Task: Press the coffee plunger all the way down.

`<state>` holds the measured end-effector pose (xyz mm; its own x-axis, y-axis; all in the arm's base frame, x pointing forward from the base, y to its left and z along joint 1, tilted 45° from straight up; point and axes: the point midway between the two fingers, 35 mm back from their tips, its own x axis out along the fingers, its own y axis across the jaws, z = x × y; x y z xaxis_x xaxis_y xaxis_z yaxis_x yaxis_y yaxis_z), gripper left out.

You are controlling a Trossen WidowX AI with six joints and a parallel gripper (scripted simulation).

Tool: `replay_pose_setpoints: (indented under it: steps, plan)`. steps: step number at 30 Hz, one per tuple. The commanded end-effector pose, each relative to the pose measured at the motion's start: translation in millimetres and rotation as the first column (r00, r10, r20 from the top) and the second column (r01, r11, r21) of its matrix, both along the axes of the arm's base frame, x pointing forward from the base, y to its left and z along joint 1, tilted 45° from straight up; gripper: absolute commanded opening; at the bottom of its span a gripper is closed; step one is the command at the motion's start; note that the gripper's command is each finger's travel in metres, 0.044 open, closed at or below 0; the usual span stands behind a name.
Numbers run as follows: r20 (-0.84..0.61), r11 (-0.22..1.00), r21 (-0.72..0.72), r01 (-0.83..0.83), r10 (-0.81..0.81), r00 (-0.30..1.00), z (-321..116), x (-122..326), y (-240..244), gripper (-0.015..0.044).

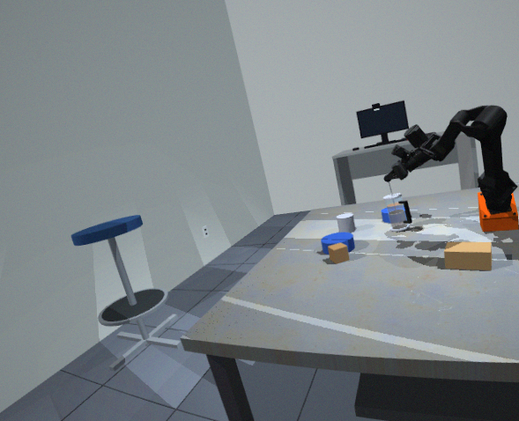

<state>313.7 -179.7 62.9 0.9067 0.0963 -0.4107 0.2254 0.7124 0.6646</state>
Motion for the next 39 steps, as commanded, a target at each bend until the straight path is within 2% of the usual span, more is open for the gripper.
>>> replay_pose_setpoints:
  steps: [1, 39]
  plan:
    - [-0.050, 0.998, 0.056, -0.030, 0.033, 0.998, -24.8, -2.7, 24.5, 0.0115]
    - [-0.045, 0.998, 0.057, -0.030, 0.033, 0.998, -33.9, 12.2, 25.5, 0.0115]
